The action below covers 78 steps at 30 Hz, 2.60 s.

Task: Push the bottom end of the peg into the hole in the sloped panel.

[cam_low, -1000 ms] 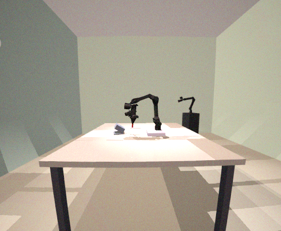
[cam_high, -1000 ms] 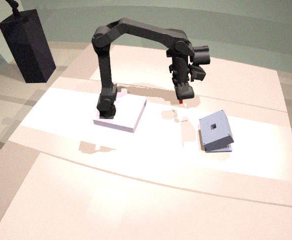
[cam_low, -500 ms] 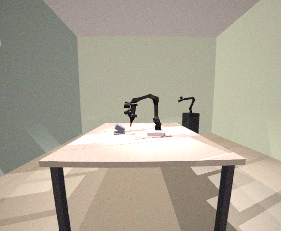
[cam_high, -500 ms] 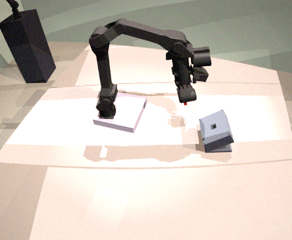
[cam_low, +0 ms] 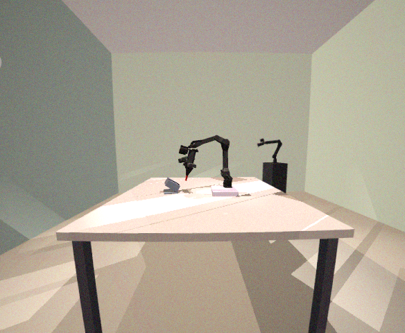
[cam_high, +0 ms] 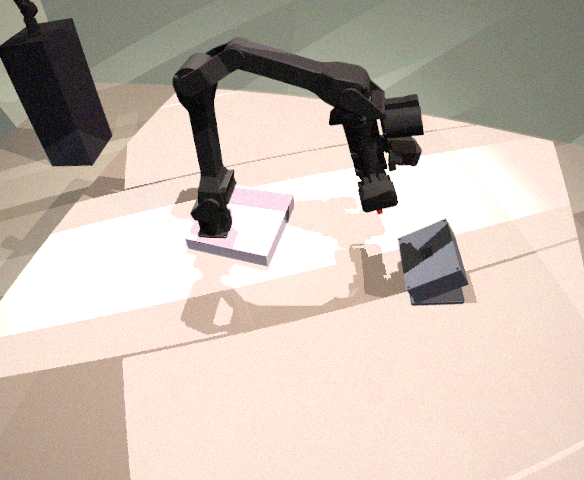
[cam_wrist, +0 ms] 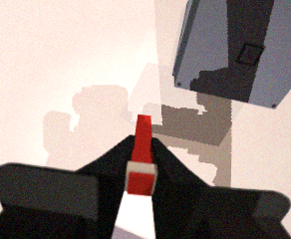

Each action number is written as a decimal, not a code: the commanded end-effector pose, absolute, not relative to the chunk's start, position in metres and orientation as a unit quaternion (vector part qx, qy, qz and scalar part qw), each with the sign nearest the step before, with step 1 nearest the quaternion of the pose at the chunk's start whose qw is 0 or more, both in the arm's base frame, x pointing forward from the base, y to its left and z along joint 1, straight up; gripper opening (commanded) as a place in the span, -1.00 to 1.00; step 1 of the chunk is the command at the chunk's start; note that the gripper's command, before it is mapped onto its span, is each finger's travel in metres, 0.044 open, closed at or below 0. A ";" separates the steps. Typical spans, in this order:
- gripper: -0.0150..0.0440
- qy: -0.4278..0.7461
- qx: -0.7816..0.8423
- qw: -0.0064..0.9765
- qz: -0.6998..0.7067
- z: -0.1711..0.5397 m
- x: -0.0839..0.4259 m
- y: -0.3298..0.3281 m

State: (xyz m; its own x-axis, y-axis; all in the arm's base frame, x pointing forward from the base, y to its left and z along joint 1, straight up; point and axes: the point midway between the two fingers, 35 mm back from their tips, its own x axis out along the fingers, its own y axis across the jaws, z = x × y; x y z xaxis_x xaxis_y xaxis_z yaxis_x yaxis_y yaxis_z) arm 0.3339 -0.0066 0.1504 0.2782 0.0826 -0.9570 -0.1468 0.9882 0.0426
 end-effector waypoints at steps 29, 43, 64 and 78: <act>-0.49 0.521 -0.017 0.852 0.054 0.174 0.349 -0.054; -0.49 0.487 -0.019 0.872 0.042 0.186 0.353 -0.076; -0.49 0.468 -0.022 0.883 0.034 0.165 0.376 -0.087; -0.49 0.461 -0.023 0.887 0.031 0.150 0.388 -0.090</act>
State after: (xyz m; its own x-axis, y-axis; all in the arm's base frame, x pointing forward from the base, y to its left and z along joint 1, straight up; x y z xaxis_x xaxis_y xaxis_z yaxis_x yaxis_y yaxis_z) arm 0.3870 -0.0904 0.1541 0.5767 0.0321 -0.8164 -0.0793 0.9967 -0.0168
